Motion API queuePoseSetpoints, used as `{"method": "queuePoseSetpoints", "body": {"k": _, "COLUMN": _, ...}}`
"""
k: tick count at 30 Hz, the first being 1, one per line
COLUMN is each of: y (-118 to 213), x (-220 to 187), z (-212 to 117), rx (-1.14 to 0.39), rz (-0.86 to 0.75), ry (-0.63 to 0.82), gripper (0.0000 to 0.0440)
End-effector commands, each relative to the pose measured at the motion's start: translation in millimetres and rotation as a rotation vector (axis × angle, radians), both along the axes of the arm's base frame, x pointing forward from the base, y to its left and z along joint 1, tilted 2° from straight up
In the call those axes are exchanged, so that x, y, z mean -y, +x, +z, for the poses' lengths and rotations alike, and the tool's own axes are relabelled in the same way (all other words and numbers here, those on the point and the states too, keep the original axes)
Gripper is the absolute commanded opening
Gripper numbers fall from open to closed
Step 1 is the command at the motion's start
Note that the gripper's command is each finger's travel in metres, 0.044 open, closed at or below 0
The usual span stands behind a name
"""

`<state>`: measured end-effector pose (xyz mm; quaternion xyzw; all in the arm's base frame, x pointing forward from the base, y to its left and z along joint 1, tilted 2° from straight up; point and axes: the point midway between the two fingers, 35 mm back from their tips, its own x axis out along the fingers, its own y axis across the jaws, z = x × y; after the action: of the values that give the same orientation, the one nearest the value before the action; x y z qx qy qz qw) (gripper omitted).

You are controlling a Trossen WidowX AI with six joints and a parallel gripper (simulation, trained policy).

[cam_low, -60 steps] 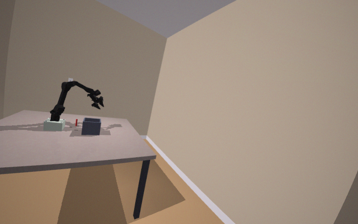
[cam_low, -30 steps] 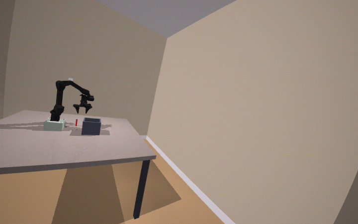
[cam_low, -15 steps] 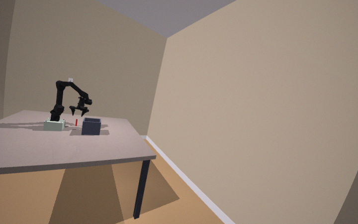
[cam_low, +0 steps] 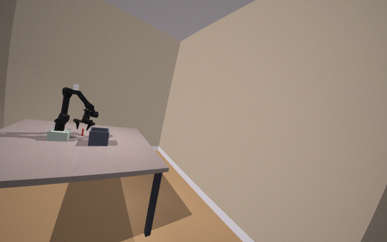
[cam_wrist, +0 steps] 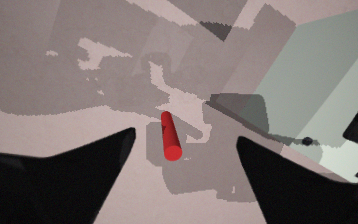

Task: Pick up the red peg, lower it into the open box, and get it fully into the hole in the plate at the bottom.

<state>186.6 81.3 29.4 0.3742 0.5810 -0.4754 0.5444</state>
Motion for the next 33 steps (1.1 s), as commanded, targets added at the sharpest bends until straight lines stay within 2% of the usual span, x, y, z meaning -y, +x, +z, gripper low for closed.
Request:
{"method": "queuePoseSetpoints", "body": {"k": 1, "y": -2, "x": 3, "z": -10, "rx": -0.001, "rz": -0.021, "ry": -0.011, "gripper": 0.0418}}
{"method": "queuePoseSetpoints", "body": {"k": 5, "y": -1, "x": 4, "z": -20, "rx": 0.011, "rz": -0.039, "ry": -0.014, "gripper": 0.0405}}
{"method": "queuePoseSetpoints", "body": {"k": 7, "y": 0, "x": 3, "z": -24, "rx": 0.017, "rz": -0.043, "ry": -0.012, "gripper": 0.0376}}
{"method": "queuePoseSetpoints", "body": {"k": 20, "y": 9, "x": -7, "z": -45, "rx": 0.027, "rz": -0.002, "ry": 0.032, "gripper": 0.0059}}
{"method": "queuePoseSetpoints", "body": {"k": 22, "y": 11, "x": -9, "z": -46, "rx": 0.029, "rz": 0.008, "ry": 0.041, "gripper": 0.0022}}
{"method": "queuePoseSetpoints", "body": {"k": 33, "y": 25, "x": -8, "z": -21, "rx": 0.116, "rz": -0.038, "ry": 0.085, "gripper": 0.0}}
